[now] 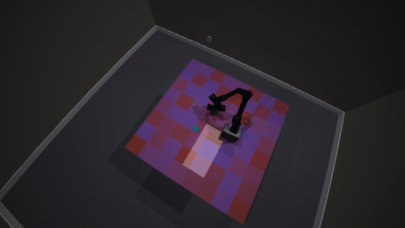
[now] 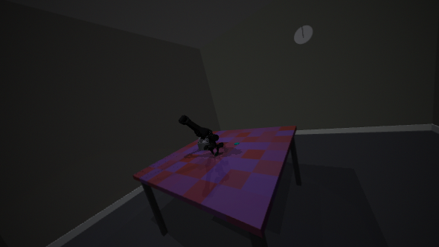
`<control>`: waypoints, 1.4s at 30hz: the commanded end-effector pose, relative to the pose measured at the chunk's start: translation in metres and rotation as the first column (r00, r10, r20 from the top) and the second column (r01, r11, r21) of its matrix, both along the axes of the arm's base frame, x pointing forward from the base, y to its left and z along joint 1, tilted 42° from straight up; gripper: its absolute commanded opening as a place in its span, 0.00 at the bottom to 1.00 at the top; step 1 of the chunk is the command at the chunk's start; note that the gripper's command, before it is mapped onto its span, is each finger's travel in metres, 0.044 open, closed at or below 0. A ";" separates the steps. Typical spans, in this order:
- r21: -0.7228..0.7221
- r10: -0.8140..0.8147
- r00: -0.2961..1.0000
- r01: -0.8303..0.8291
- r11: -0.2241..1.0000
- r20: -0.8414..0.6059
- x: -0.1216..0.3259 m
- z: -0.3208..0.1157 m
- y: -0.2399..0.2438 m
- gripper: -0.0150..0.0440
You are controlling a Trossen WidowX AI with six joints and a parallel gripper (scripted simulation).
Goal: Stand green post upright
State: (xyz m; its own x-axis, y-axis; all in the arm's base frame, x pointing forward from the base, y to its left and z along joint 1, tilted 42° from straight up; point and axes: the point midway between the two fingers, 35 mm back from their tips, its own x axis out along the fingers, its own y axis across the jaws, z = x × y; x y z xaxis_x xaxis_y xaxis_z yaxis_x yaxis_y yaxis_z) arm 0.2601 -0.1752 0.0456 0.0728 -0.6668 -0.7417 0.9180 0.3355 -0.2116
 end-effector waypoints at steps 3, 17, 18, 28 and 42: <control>0.002 0.007 1.000 -0.007 1.000 -0.004 -0.001 -0.004 -0.001 0.38; 0.009 0.006 1.000 -0.006 1.000 -0.003 0.002 0.009 0.013 0.29; 0.009 0.006 1.000 -0.006 1.000 -0.003 0.003 0.012 0.015 0.29; 0.014 0.005 1.000 -0.005 1.000 -0.004 0.003 0.034 0.036 0.29; 0.012 0.006 1.000 -0.006 1.000 -0.004 -0.003 0.067 0.065 0.29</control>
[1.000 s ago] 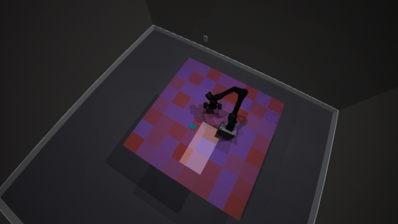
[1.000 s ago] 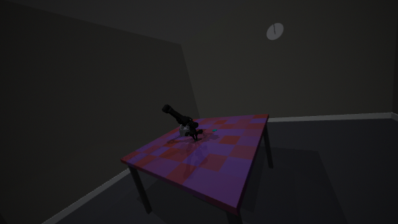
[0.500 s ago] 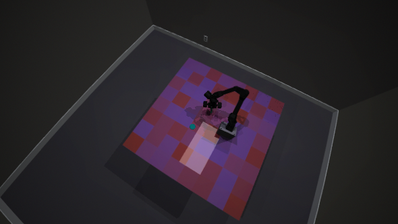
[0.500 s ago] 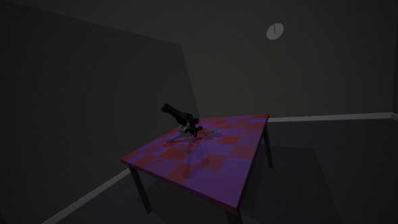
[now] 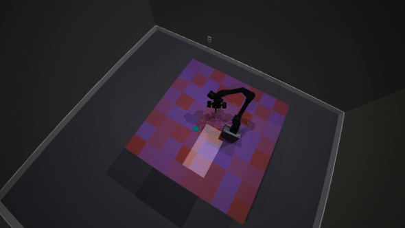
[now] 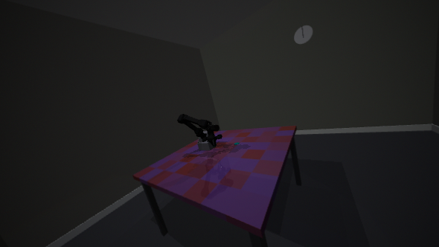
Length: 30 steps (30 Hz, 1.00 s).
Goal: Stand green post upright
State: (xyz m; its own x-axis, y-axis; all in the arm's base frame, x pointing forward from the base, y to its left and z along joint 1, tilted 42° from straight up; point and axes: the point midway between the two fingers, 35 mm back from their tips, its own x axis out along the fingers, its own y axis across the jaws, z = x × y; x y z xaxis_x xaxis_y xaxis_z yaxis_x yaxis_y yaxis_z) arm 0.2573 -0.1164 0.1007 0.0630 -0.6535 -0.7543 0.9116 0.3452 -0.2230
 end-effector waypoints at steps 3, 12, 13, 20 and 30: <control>-0.007 0.000 1.000 0.001 1.000 0.015 -0.003 0.020 0.012 0.29; -0.010 0.012 1.000 -0.012 1.000 0.005 -0.005 0.028 0.020 0.29; -0.010 0.027 1.000 -0.027 1.000 -0.008 -0.003 0.027 0.021 0.29; -0.003 0.152 0.982 -0.153 0.988 -0.114 0.010 0.021 0.033 0.29; 0.027 0.322 0.910 -0.327 0.945 -0.260 0.028 0.011 0.053 0.29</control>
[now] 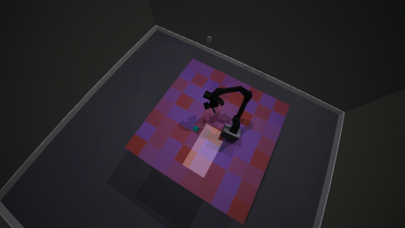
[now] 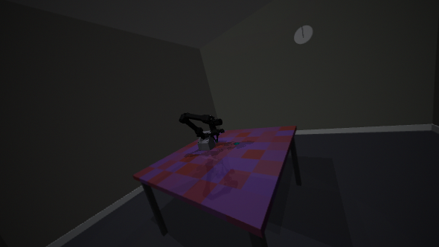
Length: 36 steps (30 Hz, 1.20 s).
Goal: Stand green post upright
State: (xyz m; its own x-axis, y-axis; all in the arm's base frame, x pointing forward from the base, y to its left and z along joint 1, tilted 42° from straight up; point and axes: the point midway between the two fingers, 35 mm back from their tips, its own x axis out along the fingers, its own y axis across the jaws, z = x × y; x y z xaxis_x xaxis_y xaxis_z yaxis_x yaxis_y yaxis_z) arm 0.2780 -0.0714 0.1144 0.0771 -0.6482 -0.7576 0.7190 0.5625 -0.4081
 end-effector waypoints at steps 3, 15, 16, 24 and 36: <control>0.003 0.117 0.988 -0.117 0.993 -0.096 0.012 -0.006 0.014 0.29; 0.030 0.322 0.907 -0.326 0.945 -0.271 0.030 -0.022 0.039 0.29; 0.034 0.338 0.897 -0.343 0.939 -0.285 0.032 -0.023 0.042 0.29; 0.072 0.457 0.799 -0.469 0.880 -0.392 0.041 -0.035 0.060 0.29; 0.153 0.600 0.600 -0.628 0.763 -0.529 0.053 -0.054 0.089 0.29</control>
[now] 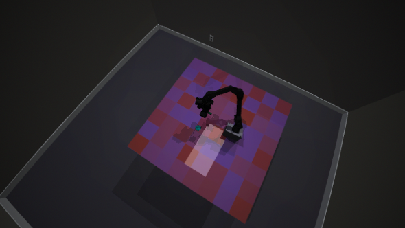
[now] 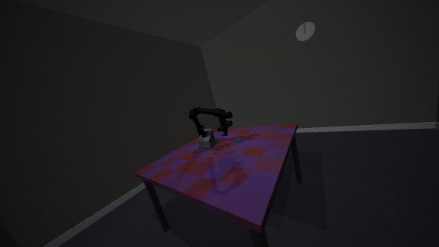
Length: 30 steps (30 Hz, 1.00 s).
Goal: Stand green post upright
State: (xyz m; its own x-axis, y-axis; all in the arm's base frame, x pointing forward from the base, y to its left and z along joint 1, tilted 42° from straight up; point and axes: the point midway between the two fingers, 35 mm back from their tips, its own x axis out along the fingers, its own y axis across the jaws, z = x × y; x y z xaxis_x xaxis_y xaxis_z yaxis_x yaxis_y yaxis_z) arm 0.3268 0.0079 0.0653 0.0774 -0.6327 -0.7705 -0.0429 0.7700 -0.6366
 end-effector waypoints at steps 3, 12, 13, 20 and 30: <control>-0.003 0.117 0.989 -0.117 0.993 -0.096 0.006 -0.011 0.017 0.29; 0.004 0.270 0.935 -0.276 0.961 -0.228 0.012 -0.027 0.039 0.29; 0.006 0.286 0.927 -0.294 0.956 -0.243 0.012 -0.029 0.042 0.29; 0.027 0.393 0.854 -0.410 0.912 -0.341 0.014 -0.043 0.059 0.29; 0.076 0.522 0.714 -0.555 0.828 -0.468 0.015 -0.064 0.084 0.29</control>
